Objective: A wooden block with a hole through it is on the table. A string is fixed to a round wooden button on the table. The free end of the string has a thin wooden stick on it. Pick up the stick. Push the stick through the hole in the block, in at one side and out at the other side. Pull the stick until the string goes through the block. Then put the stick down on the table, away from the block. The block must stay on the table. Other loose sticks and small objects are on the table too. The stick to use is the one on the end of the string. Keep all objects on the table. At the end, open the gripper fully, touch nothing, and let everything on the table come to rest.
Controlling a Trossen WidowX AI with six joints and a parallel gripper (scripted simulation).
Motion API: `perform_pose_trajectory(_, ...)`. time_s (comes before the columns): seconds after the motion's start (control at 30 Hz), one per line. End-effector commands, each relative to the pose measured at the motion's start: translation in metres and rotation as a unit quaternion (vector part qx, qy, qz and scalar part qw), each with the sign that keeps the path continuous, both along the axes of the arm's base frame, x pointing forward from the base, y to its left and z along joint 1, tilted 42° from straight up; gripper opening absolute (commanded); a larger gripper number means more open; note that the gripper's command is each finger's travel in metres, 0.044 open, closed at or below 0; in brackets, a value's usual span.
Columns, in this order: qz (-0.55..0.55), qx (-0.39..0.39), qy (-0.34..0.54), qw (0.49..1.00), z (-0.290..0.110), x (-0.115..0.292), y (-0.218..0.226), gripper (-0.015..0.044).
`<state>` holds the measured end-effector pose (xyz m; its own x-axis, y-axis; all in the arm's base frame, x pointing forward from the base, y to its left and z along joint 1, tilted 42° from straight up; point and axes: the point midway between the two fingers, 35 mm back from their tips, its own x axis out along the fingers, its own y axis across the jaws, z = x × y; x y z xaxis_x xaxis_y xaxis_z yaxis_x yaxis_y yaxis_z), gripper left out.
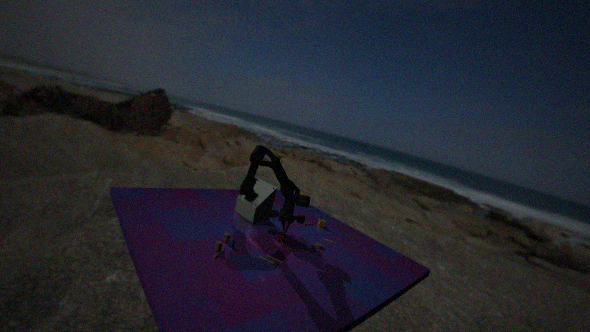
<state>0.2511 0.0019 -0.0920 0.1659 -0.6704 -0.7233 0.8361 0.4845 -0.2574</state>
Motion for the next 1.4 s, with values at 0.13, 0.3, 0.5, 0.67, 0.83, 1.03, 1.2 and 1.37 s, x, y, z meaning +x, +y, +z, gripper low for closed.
perform_pose_trajectory(0.13,0.002,0.002,0.002,1.000,-0.007,-0.007,0.004,0.0000)
perform_pose_trajectory(0.3,0.004,0.004,0.000,1.000,-0.009,-0.010,0.007,0.0000)
perform_pose_trajectory(0.5,0.006,0.006,-0.003,1.000,-0.012,-0.013,0.010,0.0000)
perform_pose_trajectory(0.67,0.008,0.008,-0.005,1.000,-0.015,-0.016,0.013,0.0000)
perform_pose_trajectory(0.83,0.010,0.009,-0.006,1.000,-0.017,-0.019,0.016,0.0000)
perform_pose_trajectory(1.03,0.005,0.005,-0.001,1.000,-0.018,-0.019,0.018,0.0000)
perform_pose_trajectory(1.2,-0.013,-0.010,0.018,1.000,-0.026,-0.019,0.020,0.0000)
perform_pose_trajectory(1.37,-0.029,-0.025,0.032,0.999,-0.032,-0.020,0.020,0.0000)
